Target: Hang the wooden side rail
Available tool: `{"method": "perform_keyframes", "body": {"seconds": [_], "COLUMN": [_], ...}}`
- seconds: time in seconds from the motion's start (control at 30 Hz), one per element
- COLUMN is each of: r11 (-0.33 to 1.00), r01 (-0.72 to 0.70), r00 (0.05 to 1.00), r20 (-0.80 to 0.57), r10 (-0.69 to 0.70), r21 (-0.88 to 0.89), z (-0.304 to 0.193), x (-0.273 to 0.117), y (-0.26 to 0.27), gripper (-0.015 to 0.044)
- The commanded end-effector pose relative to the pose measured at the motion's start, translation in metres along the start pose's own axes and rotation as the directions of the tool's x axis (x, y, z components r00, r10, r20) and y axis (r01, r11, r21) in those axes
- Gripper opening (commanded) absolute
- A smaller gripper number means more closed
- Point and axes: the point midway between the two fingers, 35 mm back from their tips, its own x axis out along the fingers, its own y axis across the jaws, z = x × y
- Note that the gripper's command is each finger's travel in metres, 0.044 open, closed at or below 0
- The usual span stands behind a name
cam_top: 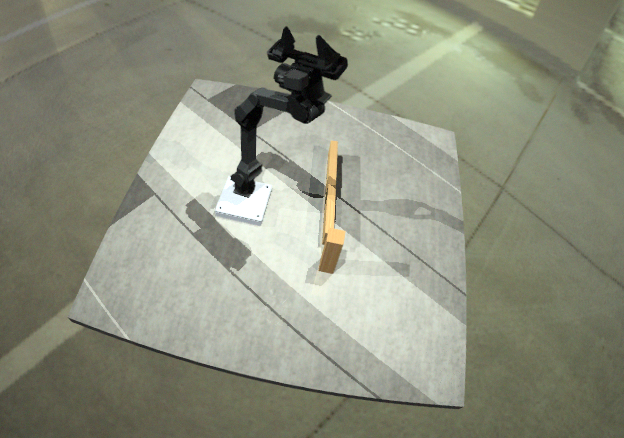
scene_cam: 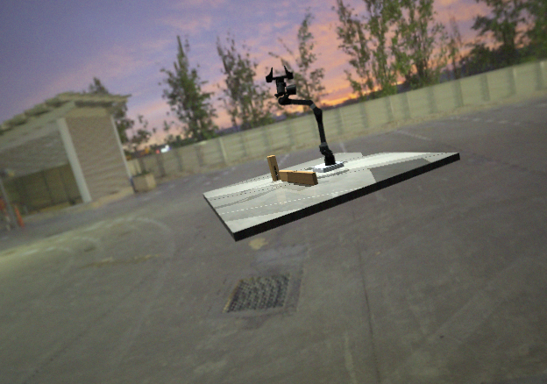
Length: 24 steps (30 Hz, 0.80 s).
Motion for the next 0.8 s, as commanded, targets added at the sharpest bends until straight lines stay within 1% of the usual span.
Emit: {"method": "perform_keyframes", "body": {"seconds": [0.0, 0.03, 0.13, 0.3, 0.43, 0.53, 0.63, 0.77], "r11": [1.000, 0.999, 0.977, 0.872, 0.740, 0.622, 0.495, 0.329], "r01": [0.006, 0.024, 0.120, 0.264, 0.345, 0.380, 0.392, 0.370], "r00": [1.000, 1.000, 0.992, 0.952, 0.895, 0.840, 0.773, 0.674], "r20": [-0.001, -0.005, -0.021, -0.035, -0.034, -0.026, -0.014, 0.007], "r10": [-0.006, -0.024, -0.125, -0.305, -0.444, -0.542, -0.634, -0.739], "r21": [-0.008, -0.034, -0.176, -0.412, -0.578, -0.685, -0.775, -0.869], "z": [0.000, 0.001, 0.006, 0.019, 0.032, 0.043, 0.054, 0.070], "x": [-0.001, -0.003, -0.018, -0.051, -0.084, -0.113, -0.144, -0.187], "y": [-0.001, -0.005, -0.023, -0.054, -0.075, -0.088, -0.098, -0.107], "gripper": [0.0426, 0.0440, 0.0440, 0.0440, 0.0440, 0.0440, 0.0440, 0.0440]}}
